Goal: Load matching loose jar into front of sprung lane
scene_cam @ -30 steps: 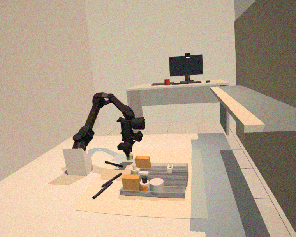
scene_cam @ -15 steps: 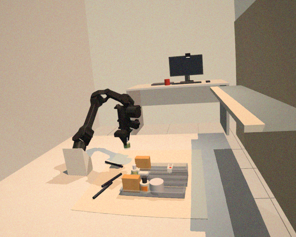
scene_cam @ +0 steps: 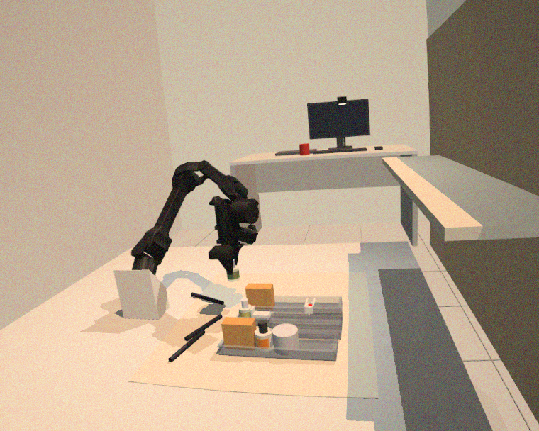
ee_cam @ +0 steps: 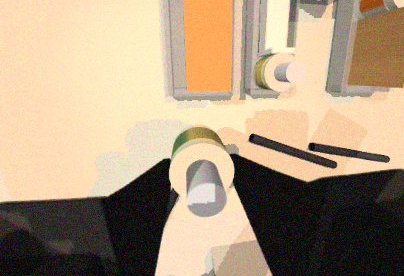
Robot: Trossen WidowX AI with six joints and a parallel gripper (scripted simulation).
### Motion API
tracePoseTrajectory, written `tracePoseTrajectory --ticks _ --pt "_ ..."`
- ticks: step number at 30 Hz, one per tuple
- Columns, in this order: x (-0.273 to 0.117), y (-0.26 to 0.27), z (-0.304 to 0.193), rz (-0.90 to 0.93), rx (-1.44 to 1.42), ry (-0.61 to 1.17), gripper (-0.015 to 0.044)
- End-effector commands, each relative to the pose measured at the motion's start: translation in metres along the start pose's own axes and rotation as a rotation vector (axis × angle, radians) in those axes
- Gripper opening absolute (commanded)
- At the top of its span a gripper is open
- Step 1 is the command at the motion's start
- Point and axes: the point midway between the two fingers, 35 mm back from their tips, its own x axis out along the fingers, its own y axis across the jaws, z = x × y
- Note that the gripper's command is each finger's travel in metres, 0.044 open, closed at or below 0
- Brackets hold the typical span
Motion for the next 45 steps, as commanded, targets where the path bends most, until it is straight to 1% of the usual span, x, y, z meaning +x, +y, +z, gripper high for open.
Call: tracePoseTrajectory --ticks 1,15,20,27,45 --pt "0.007 -0.022 0.006 -0.005 0.002 0.0 0.0" --pt "0.033 -0.088 0.012 -0.005 0.012 -0.001 0.0" --pt "0.036 -0.089 0.012 -0.005 0.012 -0.001 0.0" --pt "0.057 -0.088 0.012 -0.003 0.012 -0.001 0.0" --pt "0.058 -0.088 0.017 -0.004 0.012 -0.001 0.0"
